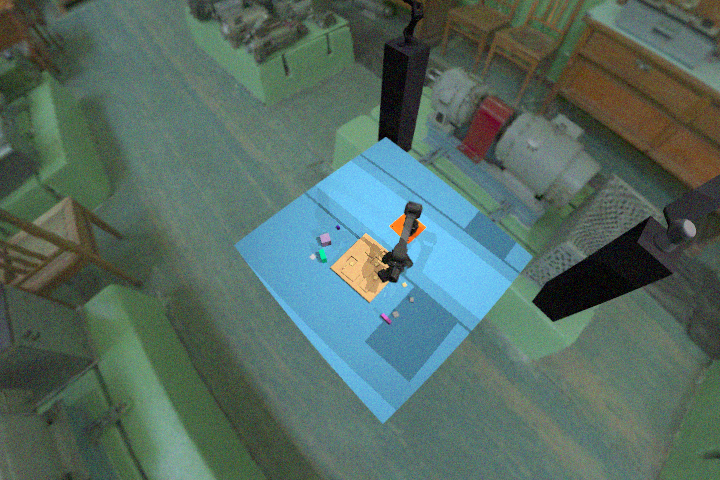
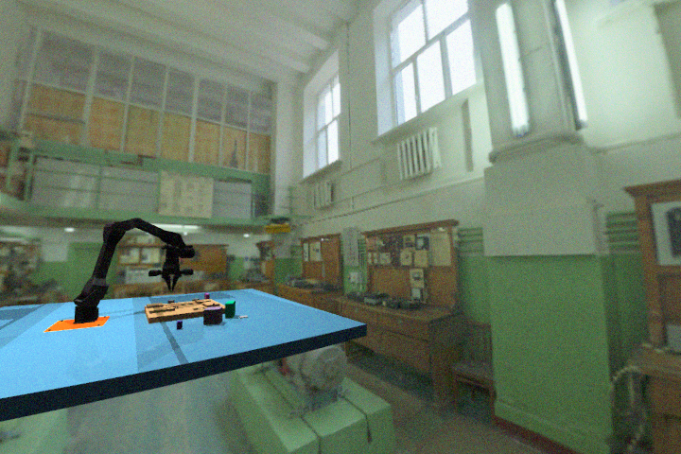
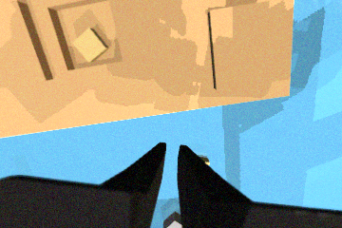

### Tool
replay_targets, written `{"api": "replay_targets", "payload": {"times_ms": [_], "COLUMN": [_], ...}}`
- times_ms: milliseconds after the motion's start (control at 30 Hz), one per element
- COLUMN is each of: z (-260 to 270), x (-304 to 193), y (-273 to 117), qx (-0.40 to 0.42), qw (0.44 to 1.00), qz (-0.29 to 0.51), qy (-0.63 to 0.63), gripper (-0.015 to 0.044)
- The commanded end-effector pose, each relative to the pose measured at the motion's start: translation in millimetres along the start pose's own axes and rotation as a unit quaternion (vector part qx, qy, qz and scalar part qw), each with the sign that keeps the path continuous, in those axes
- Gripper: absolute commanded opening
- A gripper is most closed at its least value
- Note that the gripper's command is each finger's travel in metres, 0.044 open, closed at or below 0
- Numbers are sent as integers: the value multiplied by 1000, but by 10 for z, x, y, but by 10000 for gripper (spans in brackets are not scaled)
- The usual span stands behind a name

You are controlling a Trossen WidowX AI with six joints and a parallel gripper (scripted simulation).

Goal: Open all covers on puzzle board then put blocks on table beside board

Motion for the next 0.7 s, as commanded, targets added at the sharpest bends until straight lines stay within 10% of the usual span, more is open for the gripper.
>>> {"api": "replay_targets", "payload": {"times_ms": [0, 667], "z": [37, 137], "x": [177, 1204], "y": [14, 14], "qx": [-2, 0], "qw": [1000, 1000], "qz": [0, -8], "qy": [-6, 12], "gripper": [0, 0]}}
Point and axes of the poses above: the point midway between the two fingers, 35 mm back from their tips, its own y axis out along the fingers, its own z axis across the jaws, x = y × z, the point moved 7 cm from there along -y, back along the fingers, and after that the axes turned 8 degrees about -y, right-handed, at the moved point
